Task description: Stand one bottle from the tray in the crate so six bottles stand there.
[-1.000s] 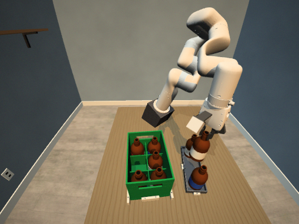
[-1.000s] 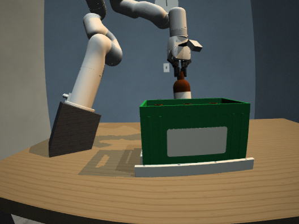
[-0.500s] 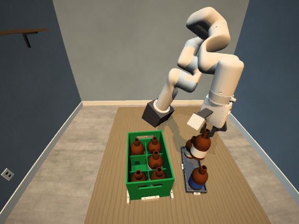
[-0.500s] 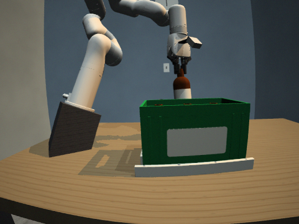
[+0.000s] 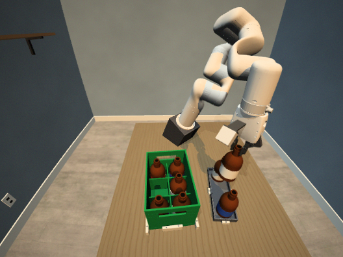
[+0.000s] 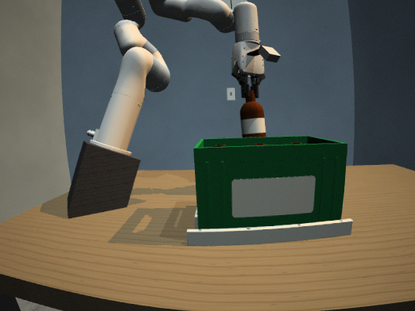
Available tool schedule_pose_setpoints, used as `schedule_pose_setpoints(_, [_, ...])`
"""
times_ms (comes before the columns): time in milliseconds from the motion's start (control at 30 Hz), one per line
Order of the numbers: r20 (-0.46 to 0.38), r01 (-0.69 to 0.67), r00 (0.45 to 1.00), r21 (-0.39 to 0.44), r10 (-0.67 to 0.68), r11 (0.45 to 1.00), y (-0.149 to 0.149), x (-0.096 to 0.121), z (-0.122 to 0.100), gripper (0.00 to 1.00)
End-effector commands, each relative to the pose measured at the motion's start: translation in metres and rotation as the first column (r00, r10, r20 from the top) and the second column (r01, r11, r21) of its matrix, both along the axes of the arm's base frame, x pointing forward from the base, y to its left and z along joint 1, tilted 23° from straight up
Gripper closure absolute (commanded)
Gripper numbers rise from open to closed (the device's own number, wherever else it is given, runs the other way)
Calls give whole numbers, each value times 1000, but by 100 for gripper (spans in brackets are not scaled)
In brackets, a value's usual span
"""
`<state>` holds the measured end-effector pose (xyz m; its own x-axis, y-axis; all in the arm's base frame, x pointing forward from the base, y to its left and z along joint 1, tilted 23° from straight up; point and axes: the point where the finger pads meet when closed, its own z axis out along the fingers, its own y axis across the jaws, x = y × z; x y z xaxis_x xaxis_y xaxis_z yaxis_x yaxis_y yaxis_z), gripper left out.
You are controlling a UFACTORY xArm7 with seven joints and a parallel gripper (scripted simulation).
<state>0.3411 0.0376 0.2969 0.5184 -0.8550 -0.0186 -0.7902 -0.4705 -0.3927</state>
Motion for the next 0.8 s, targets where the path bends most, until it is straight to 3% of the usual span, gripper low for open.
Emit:
schedule_pose_setpoints(0, [4, 1, 1000, 0, -1, 1000, -1, -1, 5, 100])
schedule_pose_setpoints(767, [4, 1, 1000, 0, -1, 1000, -2, -2, 10, 100])
